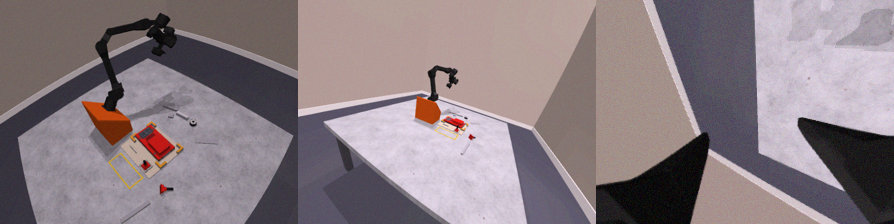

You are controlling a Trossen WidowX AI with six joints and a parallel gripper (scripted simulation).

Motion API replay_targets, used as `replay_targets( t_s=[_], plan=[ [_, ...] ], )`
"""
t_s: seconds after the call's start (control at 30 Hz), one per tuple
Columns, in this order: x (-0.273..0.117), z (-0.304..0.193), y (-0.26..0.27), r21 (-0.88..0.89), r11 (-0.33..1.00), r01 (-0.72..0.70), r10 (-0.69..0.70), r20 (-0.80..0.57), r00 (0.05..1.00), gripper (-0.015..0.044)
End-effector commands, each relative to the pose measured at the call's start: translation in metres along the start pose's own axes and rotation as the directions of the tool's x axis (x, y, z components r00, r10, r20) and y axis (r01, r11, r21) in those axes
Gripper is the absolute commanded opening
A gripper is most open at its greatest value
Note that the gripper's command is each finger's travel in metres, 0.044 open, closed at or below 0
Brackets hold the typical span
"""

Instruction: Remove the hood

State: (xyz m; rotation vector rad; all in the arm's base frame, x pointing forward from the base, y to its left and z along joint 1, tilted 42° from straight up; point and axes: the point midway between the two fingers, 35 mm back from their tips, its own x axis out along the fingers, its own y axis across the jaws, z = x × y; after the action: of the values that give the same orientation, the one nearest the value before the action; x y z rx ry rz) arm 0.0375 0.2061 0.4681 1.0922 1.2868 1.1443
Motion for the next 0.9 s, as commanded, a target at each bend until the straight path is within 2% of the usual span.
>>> replay_targets(
  t_s=[0.0, 0.43, 0.6, 0.87],
  plan=[
    [0.021, 0.042, -0.021, -0.031, 0.996, 0.088, -0.085, 0.087, 0.993, 0.0440],
    [0.032, 0.149, -0.088, -0.039, 0.952, 0.305, -0.285, 0.265, 0.921, 0.0440],
    [0.024, 0.193, -0.134, 0.058, 0.916, 0.397, -0.396, 0.301, 0.868, 0.0440],
    [-0.002, 0.246, -0.200, 0.082, 0.847, 0.525, -0.524, 0.297, 0.798, 0.0440]
  ],
)
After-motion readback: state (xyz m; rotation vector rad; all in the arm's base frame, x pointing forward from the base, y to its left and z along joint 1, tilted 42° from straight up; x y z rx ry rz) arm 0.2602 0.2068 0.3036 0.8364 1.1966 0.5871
